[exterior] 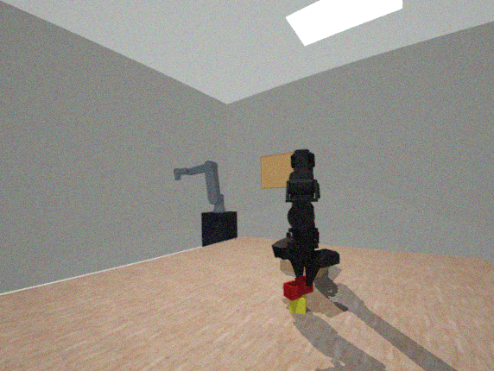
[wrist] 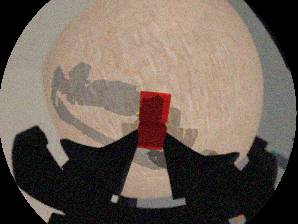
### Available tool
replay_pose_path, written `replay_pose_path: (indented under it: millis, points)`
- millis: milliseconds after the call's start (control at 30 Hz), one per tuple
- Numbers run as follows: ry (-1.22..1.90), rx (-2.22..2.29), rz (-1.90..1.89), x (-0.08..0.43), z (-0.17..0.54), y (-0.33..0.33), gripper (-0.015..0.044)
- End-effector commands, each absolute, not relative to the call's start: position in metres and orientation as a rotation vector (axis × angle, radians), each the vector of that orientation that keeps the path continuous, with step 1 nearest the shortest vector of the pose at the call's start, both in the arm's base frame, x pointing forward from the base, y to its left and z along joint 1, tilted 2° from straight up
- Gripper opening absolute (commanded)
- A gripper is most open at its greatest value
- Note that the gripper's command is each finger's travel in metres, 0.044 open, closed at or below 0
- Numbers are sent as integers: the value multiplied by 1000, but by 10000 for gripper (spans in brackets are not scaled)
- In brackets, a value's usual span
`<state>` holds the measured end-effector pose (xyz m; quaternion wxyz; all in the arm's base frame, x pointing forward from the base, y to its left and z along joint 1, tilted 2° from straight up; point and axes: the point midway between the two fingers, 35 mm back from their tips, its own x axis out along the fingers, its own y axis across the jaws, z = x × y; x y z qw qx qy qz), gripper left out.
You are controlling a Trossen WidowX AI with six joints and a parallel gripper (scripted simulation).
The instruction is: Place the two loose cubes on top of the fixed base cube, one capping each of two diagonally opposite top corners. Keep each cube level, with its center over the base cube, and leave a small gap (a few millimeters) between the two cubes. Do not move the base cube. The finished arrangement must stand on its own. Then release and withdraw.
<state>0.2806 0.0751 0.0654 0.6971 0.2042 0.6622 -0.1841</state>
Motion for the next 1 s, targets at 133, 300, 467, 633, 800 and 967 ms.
replay_pose_path:
  millis: [133,300,467,633,800,967]
  points:
    - [1476,452,-417,280,63,74,105]
    - [1476,452,-417,280,63,74,105]
    - [1476,452,-417,280,63,74,105]
    - [1476,452,-417,280,63,74,158]
    - [1476,452,-417,280,63,74,205]
    - [1478,455,-411,280,72,75,205]
